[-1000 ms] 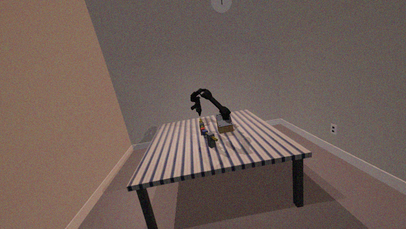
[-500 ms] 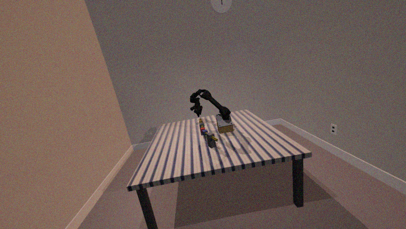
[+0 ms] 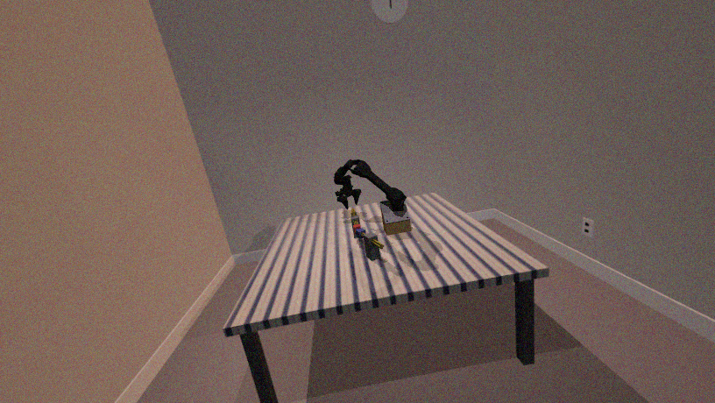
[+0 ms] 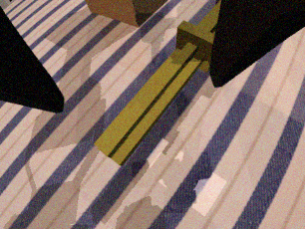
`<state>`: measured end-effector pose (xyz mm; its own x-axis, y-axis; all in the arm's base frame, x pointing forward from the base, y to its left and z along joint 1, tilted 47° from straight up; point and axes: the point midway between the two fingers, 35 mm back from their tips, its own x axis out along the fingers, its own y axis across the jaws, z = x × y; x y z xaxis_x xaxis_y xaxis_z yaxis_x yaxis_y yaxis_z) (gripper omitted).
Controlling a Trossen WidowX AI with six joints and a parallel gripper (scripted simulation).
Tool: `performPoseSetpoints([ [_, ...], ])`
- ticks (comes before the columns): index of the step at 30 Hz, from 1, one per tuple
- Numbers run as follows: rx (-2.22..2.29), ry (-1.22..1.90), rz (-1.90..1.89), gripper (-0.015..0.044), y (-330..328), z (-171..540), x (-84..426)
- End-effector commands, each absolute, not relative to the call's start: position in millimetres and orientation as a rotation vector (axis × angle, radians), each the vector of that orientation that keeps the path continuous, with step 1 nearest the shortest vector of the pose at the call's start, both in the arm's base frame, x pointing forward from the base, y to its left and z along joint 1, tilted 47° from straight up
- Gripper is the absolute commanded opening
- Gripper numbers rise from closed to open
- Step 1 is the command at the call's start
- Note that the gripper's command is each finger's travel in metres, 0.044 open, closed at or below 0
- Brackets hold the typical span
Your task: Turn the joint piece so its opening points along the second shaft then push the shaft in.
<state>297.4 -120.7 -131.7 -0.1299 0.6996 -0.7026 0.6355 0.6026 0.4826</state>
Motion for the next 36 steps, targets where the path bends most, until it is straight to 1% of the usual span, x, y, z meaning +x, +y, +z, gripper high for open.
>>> performPoseSetpoints([
  [1,1.167,1.873,-0.044,0.0440,-114,-138,294],
  [19,1.532,1.951,-0.665,0.0440,-95,-156,291],
  [36,1.546,1.951,-0.688,0.0440,-83,-168,289],
])
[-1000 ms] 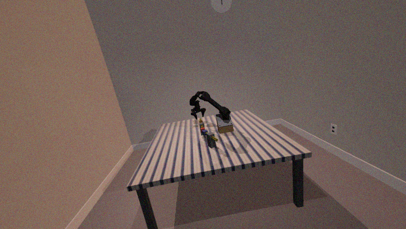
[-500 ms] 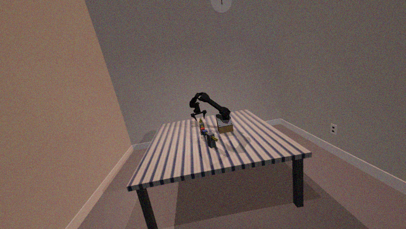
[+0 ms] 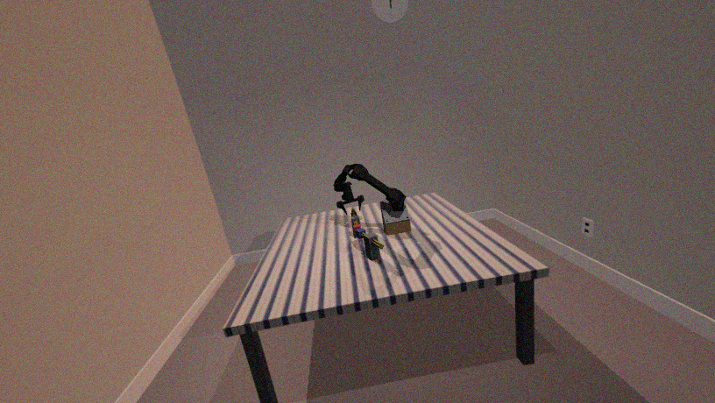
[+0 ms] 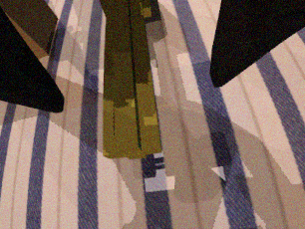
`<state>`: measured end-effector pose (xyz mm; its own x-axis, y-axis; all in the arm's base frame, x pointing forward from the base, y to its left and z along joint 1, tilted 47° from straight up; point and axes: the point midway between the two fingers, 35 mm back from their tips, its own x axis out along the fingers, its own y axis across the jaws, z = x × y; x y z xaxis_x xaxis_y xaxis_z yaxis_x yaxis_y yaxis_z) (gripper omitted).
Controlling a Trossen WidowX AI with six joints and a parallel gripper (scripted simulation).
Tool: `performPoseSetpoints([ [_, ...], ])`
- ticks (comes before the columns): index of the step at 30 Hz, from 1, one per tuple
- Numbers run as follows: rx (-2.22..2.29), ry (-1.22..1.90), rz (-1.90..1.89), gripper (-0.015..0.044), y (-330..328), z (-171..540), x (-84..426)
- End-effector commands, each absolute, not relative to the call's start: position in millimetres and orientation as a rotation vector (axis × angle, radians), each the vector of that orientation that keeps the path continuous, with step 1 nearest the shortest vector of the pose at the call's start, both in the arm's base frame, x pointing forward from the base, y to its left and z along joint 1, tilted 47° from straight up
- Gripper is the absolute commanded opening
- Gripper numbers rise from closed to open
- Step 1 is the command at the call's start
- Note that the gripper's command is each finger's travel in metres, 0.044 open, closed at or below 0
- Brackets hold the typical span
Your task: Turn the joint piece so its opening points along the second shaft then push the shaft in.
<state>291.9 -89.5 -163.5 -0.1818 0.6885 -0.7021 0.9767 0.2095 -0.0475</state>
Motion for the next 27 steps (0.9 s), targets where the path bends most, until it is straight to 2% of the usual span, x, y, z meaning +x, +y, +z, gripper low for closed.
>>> performPoseSetpoints([
  [1,1.546,1.951,-0.688,0.0440,-82.0,-168.6,288.9],
  [11,1.547,1.952,-0.687,0.0440,-72.2,-177.8,286.6],
  [24,1.547,1.952,-0.687,0.0102,-72.2,-177.8,286.6],
  [27,1.547,1.952,-0.687,0.0102,-72.2,-177.8,286.6],
])
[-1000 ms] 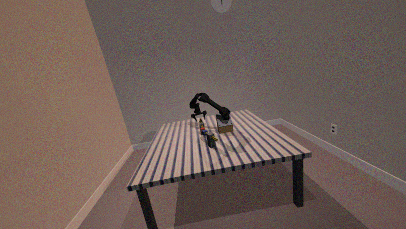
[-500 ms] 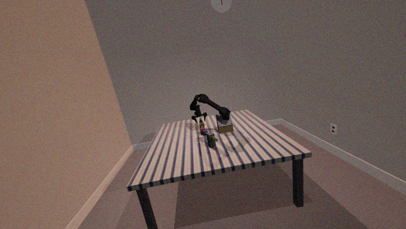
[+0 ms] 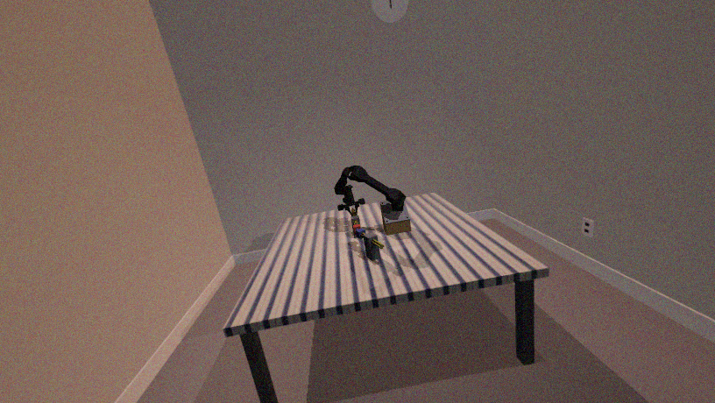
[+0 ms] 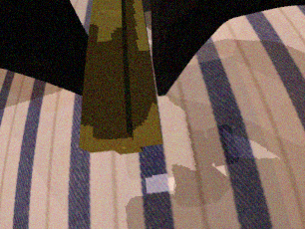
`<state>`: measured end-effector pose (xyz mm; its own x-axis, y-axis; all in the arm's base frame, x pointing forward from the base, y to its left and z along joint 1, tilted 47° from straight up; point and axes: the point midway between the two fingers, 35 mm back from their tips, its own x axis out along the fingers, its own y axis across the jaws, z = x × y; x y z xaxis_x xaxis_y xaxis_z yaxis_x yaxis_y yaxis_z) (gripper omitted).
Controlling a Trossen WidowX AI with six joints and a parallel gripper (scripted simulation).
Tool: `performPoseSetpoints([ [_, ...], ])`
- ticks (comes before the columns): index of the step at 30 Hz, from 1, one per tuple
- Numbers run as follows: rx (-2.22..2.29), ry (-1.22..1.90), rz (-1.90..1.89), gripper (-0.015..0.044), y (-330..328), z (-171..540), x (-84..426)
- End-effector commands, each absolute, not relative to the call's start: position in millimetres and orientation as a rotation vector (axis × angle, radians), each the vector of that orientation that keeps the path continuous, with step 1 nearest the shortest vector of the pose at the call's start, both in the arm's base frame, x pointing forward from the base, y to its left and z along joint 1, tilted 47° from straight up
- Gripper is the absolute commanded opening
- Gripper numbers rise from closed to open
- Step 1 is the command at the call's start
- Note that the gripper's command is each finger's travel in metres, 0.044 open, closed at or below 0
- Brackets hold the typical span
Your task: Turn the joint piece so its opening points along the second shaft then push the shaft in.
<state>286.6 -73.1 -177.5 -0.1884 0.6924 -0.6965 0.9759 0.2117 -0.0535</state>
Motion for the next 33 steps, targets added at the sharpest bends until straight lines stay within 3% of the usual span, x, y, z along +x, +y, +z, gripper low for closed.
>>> performPoseSetpoints([
  [1,1.547,1.952,-0.687,0.0102,-72.2,-177.8,286.6],
  [8,1.547,1.952,-0.687,0.0102,-72.2,-177.8,286.6],
  [11,1.547,1.952,-0.687,0.0067,-72.2,-177.8,286.6],
  [33,1.543,1.950,-0.686,0.0067,-73.1,-177.7,286.8],
])
